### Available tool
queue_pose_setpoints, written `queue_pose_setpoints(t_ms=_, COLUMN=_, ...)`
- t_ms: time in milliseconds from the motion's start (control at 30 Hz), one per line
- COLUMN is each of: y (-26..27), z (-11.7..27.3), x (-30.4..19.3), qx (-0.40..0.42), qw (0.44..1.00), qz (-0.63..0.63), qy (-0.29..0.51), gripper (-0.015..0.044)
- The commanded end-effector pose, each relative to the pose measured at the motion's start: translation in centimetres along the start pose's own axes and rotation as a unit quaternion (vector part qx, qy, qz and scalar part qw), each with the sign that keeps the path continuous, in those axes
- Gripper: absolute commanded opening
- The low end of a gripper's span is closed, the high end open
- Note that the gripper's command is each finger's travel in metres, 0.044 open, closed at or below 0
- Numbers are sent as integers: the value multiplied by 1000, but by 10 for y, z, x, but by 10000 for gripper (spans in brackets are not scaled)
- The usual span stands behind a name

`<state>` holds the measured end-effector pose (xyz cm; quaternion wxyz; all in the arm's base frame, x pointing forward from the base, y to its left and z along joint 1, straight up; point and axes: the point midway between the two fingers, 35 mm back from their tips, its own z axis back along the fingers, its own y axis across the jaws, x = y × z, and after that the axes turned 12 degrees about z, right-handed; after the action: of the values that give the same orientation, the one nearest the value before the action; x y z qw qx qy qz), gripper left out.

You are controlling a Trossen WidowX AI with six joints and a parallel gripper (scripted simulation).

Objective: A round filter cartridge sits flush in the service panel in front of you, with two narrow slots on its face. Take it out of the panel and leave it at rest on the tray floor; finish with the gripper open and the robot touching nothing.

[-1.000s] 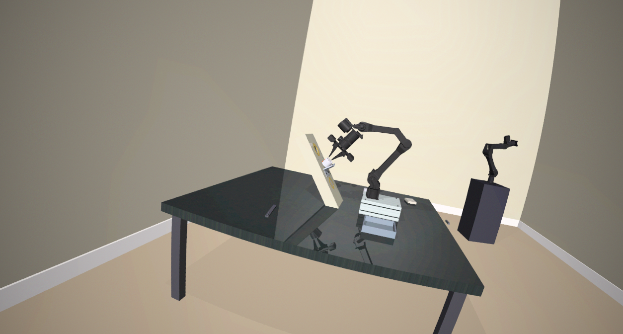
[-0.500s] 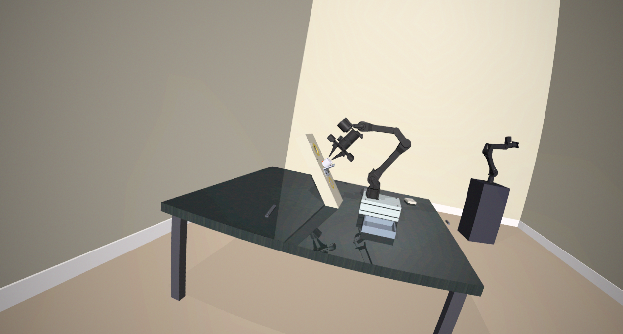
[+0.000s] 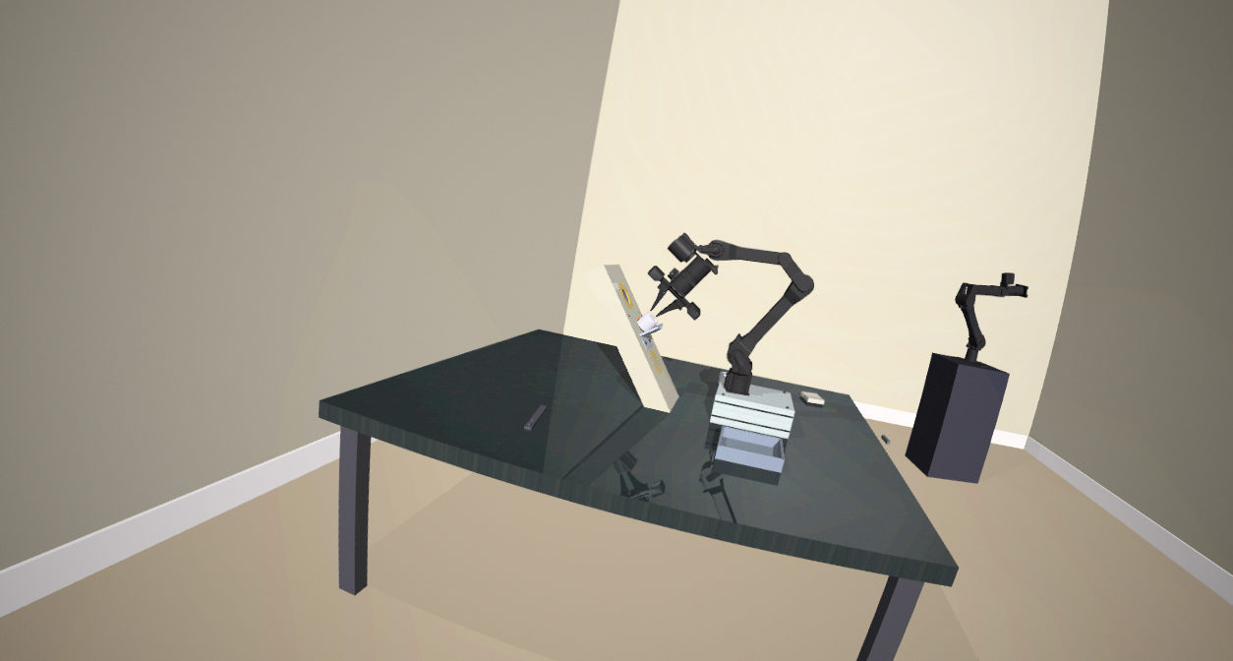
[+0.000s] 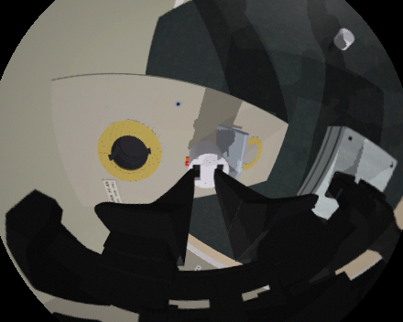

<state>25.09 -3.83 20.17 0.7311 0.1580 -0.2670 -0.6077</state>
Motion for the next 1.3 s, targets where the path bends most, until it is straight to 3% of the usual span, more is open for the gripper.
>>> queue_pose_setpoints(t_ms=0, y=0, z=0, x=-1, qx=0, qw=1000, qz=1, qy=3, gripper=95)
queue_pose_setpoints(t_ms=567, y=2, z=1, x=1, qx=5, qw=1000, qz=0, qy=-2, gripper=95)
queue_pose_setpoints(t_ms=767, y=53, z=32, x=18, qx=158, qw=986, qz=1, qy=-53, gripper=95)
queue_pose_setpoints(t_ms=933, y=55, z=33, x=18, qx=163, qw=985, qz=1, qy=-54, gripper=95)
queue_pose_setpoints(t_ms=1267, y=94, z=96, x=33, qx=154, qw=987, qz=-1, qy=-53, gripper=358)
